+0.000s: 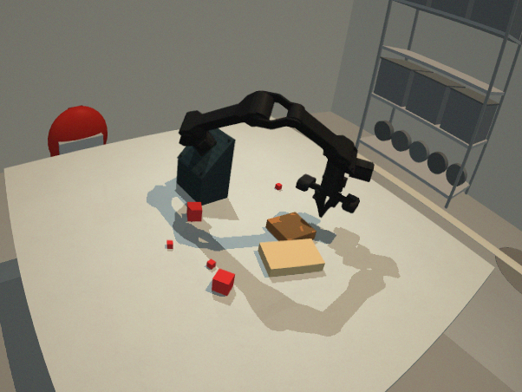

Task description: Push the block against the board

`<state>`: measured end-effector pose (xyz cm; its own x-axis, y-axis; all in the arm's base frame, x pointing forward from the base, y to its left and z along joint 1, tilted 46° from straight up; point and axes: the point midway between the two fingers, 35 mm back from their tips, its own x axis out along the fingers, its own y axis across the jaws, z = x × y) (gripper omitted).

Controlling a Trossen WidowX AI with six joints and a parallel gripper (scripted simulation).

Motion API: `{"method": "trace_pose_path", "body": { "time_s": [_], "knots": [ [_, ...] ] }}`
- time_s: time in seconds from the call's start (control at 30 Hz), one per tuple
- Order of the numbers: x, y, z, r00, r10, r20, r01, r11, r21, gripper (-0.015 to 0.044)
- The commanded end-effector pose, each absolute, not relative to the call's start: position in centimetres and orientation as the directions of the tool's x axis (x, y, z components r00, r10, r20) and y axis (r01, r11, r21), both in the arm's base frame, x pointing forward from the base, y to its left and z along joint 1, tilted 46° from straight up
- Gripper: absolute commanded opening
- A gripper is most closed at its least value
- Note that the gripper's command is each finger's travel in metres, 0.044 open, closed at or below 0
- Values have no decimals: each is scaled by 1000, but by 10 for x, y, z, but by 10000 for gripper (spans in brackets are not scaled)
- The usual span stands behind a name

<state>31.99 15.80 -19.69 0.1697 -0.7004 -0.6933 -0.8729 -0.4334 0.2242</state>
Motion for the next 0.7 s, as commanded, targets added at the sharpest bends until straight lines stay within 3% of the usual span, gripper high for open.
{"method": "trace_pose_path", "body": {
  "time_s": [0.0, 0.17, 0.67],
  "knots": [
    [321, 177, -179, 185, -686, -704, -876, -440, 198, 0],
    [320, 177, -179, 185, -686, -704, -886, -426, 182, 0],
    [299, 164, -170, 184, -686, -704, -981, -80, -178, 0]
  ]
}}
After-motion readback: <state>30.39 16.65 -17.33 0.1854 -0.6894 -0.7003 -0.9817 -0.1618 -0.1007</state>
